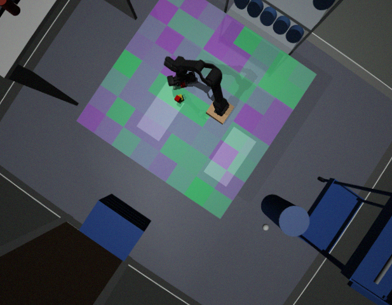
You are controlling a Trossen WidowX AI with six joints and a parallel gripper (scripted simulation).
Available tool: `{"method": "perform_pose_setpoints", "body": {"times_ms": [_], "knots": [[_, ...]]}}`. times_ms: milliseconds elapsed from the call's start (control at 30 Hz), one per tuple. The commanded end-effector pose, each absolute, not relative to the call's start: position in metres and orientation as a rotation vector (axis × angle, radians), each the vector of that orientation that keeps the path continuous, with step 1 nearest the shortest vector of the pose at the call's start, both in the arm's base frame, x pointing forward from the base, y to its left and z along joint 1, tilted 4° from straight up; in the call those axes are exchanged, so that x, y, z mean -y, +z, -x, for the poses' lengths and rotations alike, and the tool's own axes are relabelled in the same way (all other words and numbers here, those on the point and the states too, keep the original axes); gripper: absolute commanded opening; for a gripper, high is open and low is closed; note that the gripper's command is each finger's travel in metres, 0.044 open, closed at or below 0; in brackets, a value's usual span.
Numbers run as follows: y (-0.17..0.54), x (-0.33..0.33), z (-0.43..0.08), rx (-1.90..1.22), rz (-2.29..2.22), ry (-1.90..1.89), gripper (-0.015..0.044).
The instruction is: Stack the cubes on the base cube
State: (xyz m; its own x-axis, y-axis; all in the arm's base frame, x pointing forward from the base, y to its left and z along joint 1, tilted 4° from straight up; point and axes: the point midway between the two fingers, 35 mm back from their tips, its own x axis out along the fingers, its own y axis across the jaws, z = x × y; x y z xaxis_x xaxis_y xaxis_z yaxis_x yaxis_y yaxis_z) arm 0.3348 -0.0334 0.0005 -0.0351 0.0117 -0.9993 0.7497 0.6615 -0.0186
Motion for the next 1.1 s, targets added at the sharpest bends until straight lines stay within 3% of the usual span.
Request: {"method": "perform_pose_setpoints", "body": {"times_ms": [0,67,1067], "knots": [[-0.003,0.034,-0.333,-1.514,-0.655,-0.671,0.0134],[-0.003,0.034,-0.333,-1.514,-0.655,-0.671,0.0105],[0.045,0.034,-0.344,-1.499,-0.655,-0.643,0.0105]]}}
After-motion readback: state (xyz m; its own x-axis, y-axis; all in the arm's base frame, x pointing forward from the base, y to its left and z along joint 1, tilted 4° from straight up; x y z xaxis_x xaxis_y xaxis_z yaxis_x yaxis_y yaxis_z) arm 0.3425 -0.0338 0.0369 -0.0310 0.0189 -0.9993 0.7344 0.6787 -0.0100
